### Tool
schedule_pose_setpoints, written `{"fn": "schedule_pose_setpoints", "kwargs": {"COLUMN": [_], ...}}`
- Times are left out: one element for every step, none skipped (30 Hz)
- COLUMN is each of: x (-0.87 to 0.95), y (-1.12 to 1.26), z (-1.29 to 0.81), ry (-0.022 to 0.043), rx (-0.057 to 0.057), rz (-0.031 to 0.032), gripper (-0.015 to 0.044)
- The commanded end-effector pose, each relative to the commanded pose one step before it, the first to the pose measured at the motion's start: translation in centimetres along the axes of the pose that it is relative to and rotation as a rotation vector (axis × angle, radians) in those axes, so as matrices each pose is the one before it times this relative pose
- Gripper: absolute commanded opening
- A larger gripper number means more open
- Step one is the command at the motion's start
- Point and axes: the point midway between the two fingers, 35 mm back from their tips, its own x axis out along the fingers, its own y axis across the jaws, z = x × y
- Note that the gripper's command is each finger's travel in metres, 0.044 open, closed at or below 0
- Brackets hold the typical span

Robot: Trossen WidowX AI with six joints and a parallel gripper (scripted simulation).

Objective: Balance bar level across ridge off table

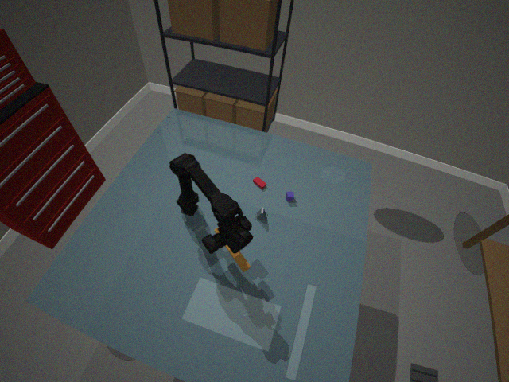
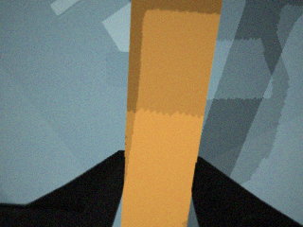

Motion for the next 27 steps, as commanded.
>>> {"fn": "schedule_pose_setpoints", "kwargs": {"x": [-0.174, -0.005, -0.005, -0.005, -0.004, -0.004, -0.004, -0.004, -0.004, -0.004, -0.004, -0.004, -0.003, -0.003, -0.003, -0.003, -0.003, -0.003, -0.003, -0.003, -0.003, -0.003, -0.002, -0.002, -0.002, -0.002, -0.002], "y": [1.372, 0.364, 0.363, 0.363, 0.364, 0.365, 0.365, 0.37, 0.371, 0.371, 0.372, 0.372, 0.371, 0.371, 0.372, 0.372, 0.373, 0.378, 0.379, 0.379, 0.38, 0.381, 0.378, 0.378, 0.379, 0.379, 0.379], "z": [0.08, 0.007, 0.005, 0.005, 0.005, 0.005, 0.005, 0.003, 0.003, 0.003, 0.003, 0.004, 0.001, 0.002, 0.002, 0.002, 0.002, 0.0, 0.0, 0.0, 0.0, 0.0, -0.002, -0.002, -0.001, -0.001, -0.001], "ry": [-0.00335, 0.0, 0.0, 0.0, 0.0, 0.0, 0.0, 0.0, 0.0, 0.0, 0.0, 0.0, 0.0, 0.0, 0.0, 0.0, 0.0, 0.0, 0.0, 0.0, 0.0, 0.0, 0.0, 0.0, 0.0, 0.0, 0.0], "rx": [-0.0463, -0.0125, -0.0125, -0.0125, -0.0125, -0.0125, -0.0125, -0.0127, -0.0127, -0.0127, -0.0127, -0.0127, -0.0127, -0.0127, -0.0127, -0.0127, -0.0127, -0.013, -0.013, -0.013, -0.013, -0.013, -0.013, -0.013, -0.013, -0.013, -0.013], "rz": [-0.00127, 0.00035, 0.00035, 0.00035, 0.00035, 0.00035, 0.00035, 0.00035, 0.00035, 0.00035, 0.00035, 0.00035, 0.00035, 0.00035, 0.00035, 0.00035, 0.00035, 0.00036, 0.00036, 0.00036, 0.00036, 0.00036, 0.00036, 0.00036, 0.00036, 0.00036, 0.00036], "gripper": [0.0, 0.0, 0.0, 0.0, 0.0, 0.0, 0.0, 0.0, 0.0, 0.0, 0.0, 0.0, 0.0, 0.0, 0.0, 0.0, 0.0, 0.0, 0.0, 0.0, 0.0, 0.0, 0.0, 0.0, 0.0, 0.0, 0.0]}}
